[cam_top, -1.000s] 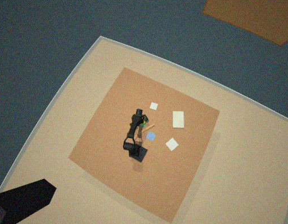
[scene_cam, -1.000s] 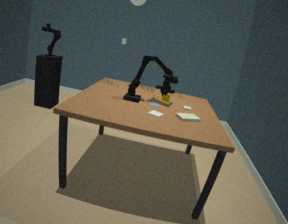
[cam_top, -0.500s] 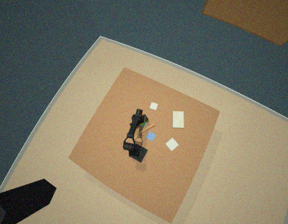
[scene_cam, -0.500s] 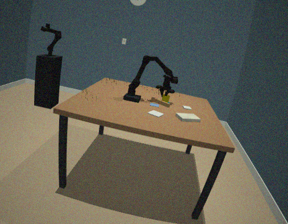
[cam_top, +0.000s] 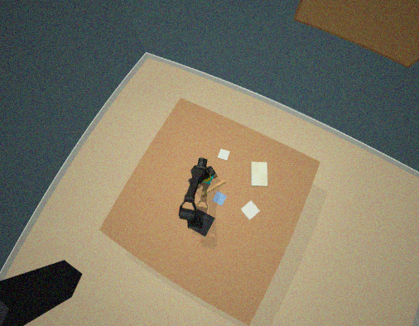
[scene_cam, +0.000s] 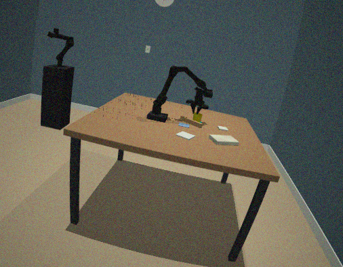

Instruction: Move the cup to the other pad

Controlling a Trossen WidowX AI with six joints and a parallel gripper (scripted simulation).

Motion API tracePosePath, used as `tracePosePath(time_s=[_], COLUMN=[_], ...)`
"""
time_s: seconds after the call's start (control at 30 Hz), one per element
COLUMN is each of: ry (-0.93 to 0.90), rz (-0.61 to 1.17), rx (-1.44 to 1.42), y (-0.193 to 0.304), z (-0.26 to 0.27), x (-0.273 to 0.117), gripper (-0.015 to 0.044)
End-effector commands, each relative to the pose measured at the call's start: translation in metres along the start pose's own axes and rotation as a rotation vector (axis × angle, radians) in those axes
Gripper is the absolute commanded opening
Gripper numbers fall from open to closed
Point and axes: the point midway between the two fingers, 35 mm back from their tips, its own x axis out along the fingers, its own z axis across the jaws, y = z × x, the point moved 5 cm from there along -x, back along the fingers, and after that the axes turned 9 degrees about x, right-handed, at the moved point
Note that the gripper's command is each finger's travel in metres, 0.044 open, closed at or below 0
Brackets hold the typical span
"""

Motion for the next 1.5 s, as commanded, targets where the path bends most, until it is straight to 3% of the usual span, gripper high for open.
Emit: tracePosePath(time_s=[0.0, 0.67, 1.03, 1.47], ry=[0.001, 0.000, 0.001, 0.001], rz=[-0.004, -0.005, -0.002, -0.004], rx=[-0.001, 0.001, 0.005, 0.002], y=[-0.001, 0.001, 0.001, -0.001], z=[0.000, -0.001, -0.001, -0.002], x=[-0.008, -0.034, -0.033, -0.073], gripper=[0.0146, 0.0146, 0.0435, 0.0440])
